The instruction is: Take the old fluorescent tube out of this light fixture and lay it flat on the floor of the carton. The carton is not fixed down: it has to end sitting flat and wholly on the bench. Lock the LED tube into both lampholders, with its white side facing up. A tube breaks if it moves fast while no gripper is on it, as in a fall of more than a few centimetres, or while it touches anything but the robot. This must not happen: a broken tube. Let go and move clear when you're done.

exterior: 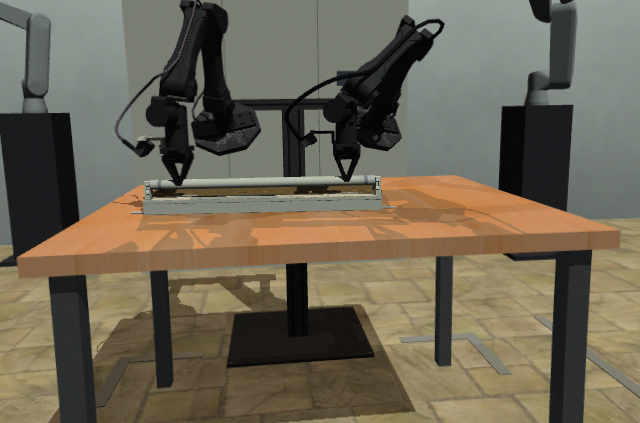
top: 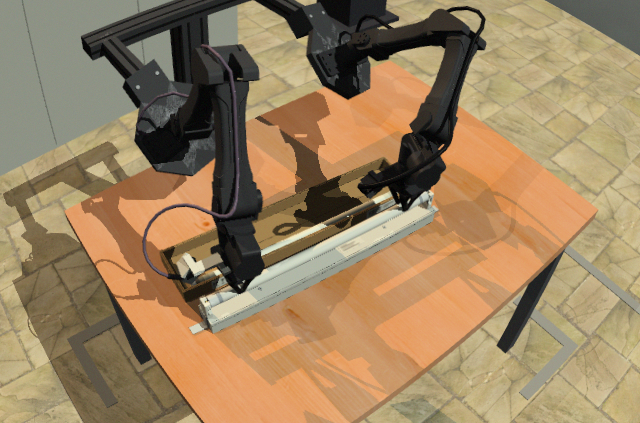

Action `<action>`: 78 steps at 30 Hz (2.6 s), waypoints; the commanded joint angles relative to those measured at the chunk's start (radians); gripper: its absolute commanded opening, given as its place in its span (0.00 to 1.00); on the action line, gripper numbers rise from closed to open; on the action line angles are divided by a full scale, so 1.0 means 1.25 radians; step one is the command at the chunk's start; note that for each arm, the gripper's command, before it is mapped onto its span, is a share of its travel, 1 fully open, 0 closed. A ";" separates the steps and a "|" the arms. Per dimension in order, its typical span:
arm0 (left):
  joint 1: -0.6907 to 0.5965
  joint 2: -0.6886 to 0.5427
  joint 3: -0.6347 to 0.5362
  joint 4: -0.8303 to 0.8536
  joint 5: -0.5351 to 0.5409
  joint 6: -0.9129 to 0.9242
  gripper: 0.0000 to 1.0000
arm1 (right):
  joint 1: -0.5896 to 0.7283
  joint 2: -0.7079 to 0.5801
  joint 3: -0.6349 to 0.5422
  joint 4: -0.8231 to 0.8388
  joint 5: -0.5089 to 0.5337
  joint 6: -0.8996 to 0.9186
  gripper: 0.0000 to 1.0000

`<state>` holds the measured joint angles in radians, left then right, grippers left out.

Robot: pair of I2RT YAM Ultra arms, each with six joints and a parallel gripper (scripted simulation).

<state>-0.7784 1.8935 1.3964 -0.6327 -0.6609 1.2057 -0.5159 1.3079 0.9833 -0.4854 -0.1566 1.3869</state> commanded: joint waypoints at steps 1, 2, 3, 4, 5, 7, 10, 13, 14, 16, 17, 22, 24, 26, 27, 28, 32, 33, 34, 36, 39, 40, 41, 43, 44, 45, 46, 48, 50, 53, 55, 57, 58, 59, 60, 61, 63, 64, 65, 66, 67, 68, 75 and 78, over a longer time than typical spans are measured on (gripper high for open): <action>-0.001 0.002 0.013 0.006 0.010 0.012 0.11 | 0.006 -0.003 0.005 0.003 0.013 0.008 0.11; -0.010 -0.005 0.009 0.004 0.010 0.012 0.11 | 0.009 0.011 0.002 0.014 0.013 0.008 0.11; -0.011 -0.002 0.005 0.010 0.010 0.013 0.11 | -0.001 0.018 -0.002 0.015 0.013 0.008 0.11; -0.004 0.007 0.000 0.017 0.010 0.013 0.11 | -0.002 0.009 -0.006 0.016 0.013 0.008 0.11; 0.005 0.015 -0.006 0.018 0.011 0.013 0.11 | 0.000 0.002 -0.009 0.006 0.014 0.008 0.11; -0.006 0.000 -0.017 0.016 0.011 0.015 0.11 | 0.005 0.021 -0.007 0.019 0.014 0.008 0.11; -0.010 -0.008 0.005 -0.006 0.011 0.015 0.11 | 0.008 -0.002 -0.007 -0.004 0.014 0.008 0.11; 0.013 0.015 0.005 0.024 0.012 0.017 0.11 | 0.014 0.018 -0.020 0.022 0.015 0.008 0.11; 0.003 0.012 0.001 0.025 0.012 0.017 0.11 | 0.007 0.024 -0.003 0.024 0.015 0.009 0.11; -0.012 0.001 -0.003 0.018 0.012 0.018 0.11 | -0.009 0.002 0.003 0.016 0.015 0.009 0.11; -0.013 0.008 -0.007 0.026 0.012 0.018 0.11 | -0.008 -0.001 0.002 0.009 0.015 0.009 0.11; 0.008 0.012 0.001 0.021 0.013 0.021 0.11 | 0.002 0.014 -0.014 0.031 0.015 0.010 0.11; 0.004 0.015 -0.005 0.034 0.013 0.022 0.11 | 0.007 0.031 -0.025 0.032 0.015 0.010 0.11; 0.000 -0.003 -0.006 0.007 0.013 0.021 0.11 | 0.010 0.013 0.008 0.013 0.015 0.010 0.11; 0.000 -0.003 -0.006 0.007 0.013 0.021 0.11 | 0.010 0.013 0.008 0.013 0.015 0.010 0.11; 0.000 -0.003 -0.006 0.007 0.013 0.021 0.11 | 0.010 0.013 0.008 0.013 0.015 0.010 0.11; 0.002 -0.002 -0.009 0.007 0.012 0.021 0.49 | 0.002 0.007 0.013 0.007 0.014 0.010 0.11; 0.002 -0.002 -0.009 0.007 0.012 0.021 0.49 | 0.002 0.007 0.013 0.007 0.014 0.010 0.11; 0.002 -0.002 -0.009 0.007 0.012 0.021 0.49 | 0.002 0.007 0.013 0.007 0.014 0.010 0.11; 0.002 -0.002 -0.009 0.007 0.012 0.020 0.49 | 0.002 0.007 0.013 0.007 0.014 0.010 0.11; 0.002 -0.002 -0.009 0.007 0.012 0.020 0.49 | 0.002 0.007 0.013 0.007 0.014 0.010 0.11; 0.002 -0.002 -0.009 0.007 0.012 0.020 0.49 | 0.002 0.007 0.013 0.007 0.014 0.010 0.11; 0.002 -0.002 -0.009 0.007 0.012 0.020 0.49 | 0.002 0.007 0.013 0.007 0.014 0.010 0.11; 0.002 -0.002 -0.009 0.007 0.012 0.020 0.49 | 0.002 0.007 0.013 0.007 0.014 0.010 0.11; 0.002 -0.002 -0.009 0.007 0.012 0.020 0.49 | 0.002 0.007 0.013 0.007 0.014 0.010 0.11; 0.002 -0.002 -0.009 0.007 0.012 0.020 0.49 | 0.002 0.007 0.013 0.007 0.014 0.010 0.11; 0.002 -0.002 -0.009 0.007 0.012 0.020 0.49 | 0.002 0.007 0.013 0.007 0.014 0.010 0.11; 0.002 -0.002 -0.009 0.007 0.012 0.020 0.49 | 0.002 0.007 0.013 0.007 0.014 0.010 0.49; 0.002 -0.002 -0.009 0.007 0.012 0.020 0.49 | 0.002 0.007 0.013 0.007 0.014 0.008 0.49; 0.002 -0.002 -0.009 0.007 0.012 0.020 0.49 | 0.002 0.007 0.013 0.007 0.014 0.008 0.49; 0.002 -0.002 -0.009 0.007 0.012 0.020 0.49 | 0.002 0.007 0.013 0.007 0.014 0.008 0.49; 0.002 -0.002 -0.009 0.007 0.012 0.020 0.49 | 0.002 0.007 0.013 0.007 0.014 0.008 0.49; 0.002 -0.002 -0.009 0.007 0.012 0.020 0.49 | 0.002 0.007 0.013 0.007 0.014 0.008 0.49; 0.002 -0.002 -0.009 0.007 0.012 0.020 0.49 | 0.002 0.007 0.013 0.007 0.014 0.008 0.49; 0.002 -0.002 -0.009 0.007 0.012 0.020 0.49 | 0.002 0.007 0.013 0.007 0.014 0.008 0.49; 0.002 -0.002 -0.009 0.007 0.012 0.020 0.49 | 0.002 0.007 0.013 0.007 0.014 0.008 0.49; 0.002 -0.002 -0.009 0.007 0.012 0.020 0.49 | 0.002 0.007 0.013 0.007 0.014 0.008 0.49; 0.002 -0.002 -0.009 0.007 0.012 0.020 0.49 | 0.002 0.007 0.013 0.007 0.014 0.008 0.49; 0.002 -0.002 -0.009 0.007 0.012 0.020 0.49 | 0.002 0.007 0.013 0.007 0.014 0.008 0.49; -0.017 -0.027 0.023 -0.026 -0.006 -0.011 0.49 | -0.011 -0.027 0.022 -0.029 -0.007 -0.006 0.49; -0.022 -0.026 0.025 -0.037 -0.008 -0.016 0.49 | -0.012 -0.029 0.020 -0.041 -0.008 -0.007 0.49; -0.025 -0.031 0.027 -0.047 -0.010 -0.022 0.49 | -0.013 -0.038 0.024 -0.051 -0.002 -0.009 0.49; -0.061 -0.055 0.051 -0.127 -0.023 -0.064 0.49 | -0.026 -0.091 0.041 -0.127 -0.016 -0.019 0.49; -0.067 -0.054 0.057 -0.121 -0.014 -0.061 0.49 | -0.029 -0.094 0.046 -0.117 0.003 -0.019 0.49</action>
<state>-0.8337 1.8465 1.4384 -0.7464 -0.6830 1.1500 -0.5369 1.2125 1.0157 -0.5919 -0.1699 1.3746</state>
